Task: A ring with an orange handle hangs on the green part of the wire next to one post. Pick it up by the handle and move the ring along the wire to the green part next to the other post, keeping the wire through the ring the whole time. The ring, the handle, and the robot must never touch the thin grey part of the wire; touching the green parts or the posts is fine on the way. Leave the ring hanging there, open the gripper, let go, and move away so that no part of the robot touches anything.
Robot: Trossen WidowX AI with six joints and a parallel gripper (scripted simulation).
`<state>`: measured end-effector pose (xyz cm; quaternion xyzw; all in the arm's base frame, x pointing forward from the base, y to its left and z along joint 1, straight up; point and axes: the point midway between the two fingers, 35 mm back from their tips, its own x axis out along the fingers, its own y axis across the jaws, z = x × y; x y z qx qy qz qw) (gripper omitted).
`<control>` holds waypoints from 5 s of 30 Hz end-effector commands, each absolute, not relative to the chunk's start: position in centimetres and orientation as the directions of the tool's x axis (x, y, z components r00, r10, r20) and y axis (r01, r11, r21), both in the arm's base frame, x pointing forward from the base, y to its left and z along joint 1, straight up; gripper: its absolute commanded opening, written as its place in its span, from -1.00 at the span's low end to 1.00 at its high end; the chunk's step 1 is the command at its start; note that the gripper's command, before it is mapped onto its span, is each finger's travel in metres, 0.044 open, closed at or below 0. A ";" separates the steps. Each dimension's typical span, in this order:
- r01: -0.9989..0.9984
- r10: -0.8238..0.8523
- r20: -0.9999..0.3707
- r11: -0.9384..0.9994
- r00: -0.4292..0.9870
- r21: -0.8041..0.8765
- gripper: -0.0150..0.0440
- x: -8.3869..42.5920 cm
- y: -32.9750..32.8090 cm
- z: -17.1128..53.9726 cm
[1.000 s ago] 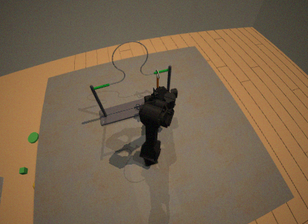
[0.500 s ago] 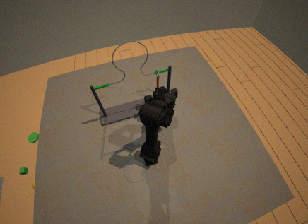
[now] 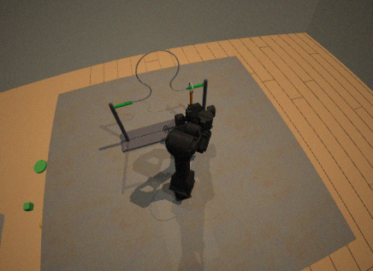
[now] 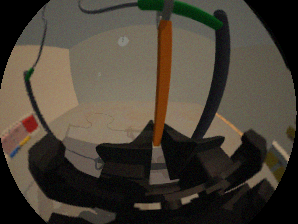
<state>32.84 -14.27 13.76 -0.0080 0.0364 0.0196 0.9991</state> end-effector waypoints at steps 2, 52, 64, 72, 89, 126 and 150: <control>-0.043 0.042 -0.072 0.999 0.997 -0.013 -1.00 32.9 -14.3 13.9; -0.047 0.048 -0.072 0.999 0.996 0.019 -1.00 32.8 -10.5 13.9; -0.049 0.057 -0.070 0.992 0.996 0.115 -1.00 32.7 -8.1 14.0; -0.051 0.069 -0.067 0.970 0.995 0.239 -1.00 32.7 -5.8 14.4; -0.055 0.119 -0.092 0.856 0.989 0.513 -1.00 32.0 -1.2 16.4; -0.026 0.586 -0.110 0.219 0.803 0.975 -1.00 25.9 4.3 27.4; 0.004 0.571 0.190 -0.321 0.799 0.947 -1.00 25.8 3.8 35.4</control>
